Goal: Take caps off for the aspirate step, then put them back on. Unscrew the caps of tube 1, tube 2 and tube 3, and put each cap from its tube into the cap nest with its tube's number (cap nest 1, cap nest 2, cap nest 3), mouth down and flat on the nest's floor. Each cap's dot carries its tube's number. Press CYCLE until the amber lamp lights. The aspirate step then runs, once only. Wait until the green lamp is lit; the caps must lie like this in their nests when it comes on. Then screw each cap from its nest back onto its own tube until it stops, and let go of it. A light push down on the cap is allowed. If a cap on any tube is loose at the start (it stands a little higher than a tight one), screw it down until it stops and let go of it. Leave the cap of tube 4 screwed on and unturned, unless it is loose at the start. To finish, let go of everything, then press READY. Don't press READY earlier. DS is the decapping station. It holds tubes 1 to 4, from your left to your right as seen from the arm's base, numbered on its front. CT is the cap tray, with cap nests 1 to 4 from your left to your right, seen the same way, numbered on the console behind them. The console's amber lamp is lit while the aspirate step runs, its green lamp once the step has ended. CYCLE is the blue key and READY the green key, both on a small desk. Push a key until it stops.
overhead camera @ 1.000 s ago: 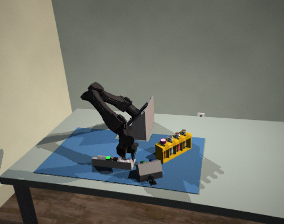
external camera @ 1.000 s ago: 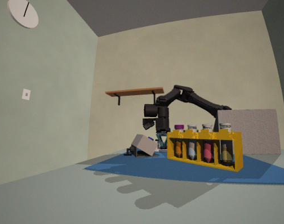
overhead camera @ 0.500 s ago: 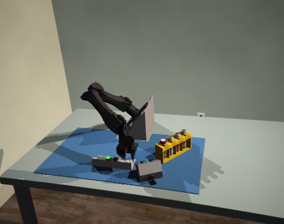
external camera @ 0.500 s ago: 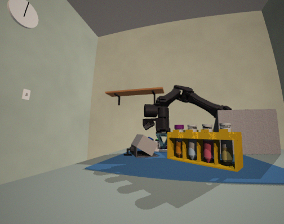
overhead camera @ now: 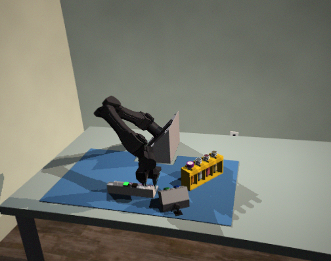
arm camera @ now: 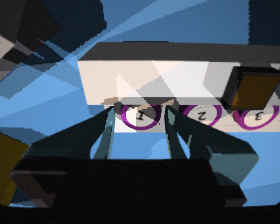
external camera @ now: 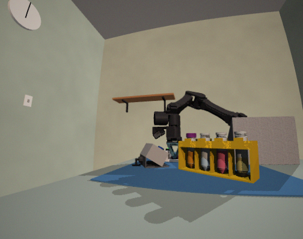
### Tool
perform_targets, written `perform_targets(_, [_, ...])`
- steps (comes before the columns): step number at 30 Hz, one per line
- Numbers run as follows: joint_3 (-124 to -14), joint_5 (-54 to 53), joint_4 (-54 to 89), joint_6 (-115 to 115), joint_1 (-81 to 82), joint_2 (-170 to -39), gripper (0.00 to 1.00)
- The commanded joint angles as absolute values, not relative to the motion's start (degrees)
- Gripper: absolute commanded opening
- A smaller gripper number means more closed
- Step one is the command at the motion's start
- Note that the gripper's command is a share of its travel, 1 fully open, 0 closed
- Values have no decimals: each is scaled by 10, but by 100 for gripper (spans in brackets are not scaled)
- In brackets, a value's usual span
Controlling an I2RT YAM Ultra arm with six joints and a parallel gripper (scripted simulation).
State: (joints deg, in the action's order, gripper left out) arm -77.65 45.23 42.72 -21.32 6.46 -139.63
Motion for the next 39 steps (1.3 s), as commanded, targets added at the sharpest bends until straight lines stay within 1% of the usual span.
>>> perform_targets(1, [-780,454,428,-213,69,-1386,47])
perform_targets(22, [-787,454,433,-212,68,-1388,47])
perform_targets(23, [-787,454,433,-212,68,-1388,0])
perform_targets(35, [-787,454,433,-212,68,-1388,0])
perform_targets(39, [-796,452,458,-227,79,-1382,0])
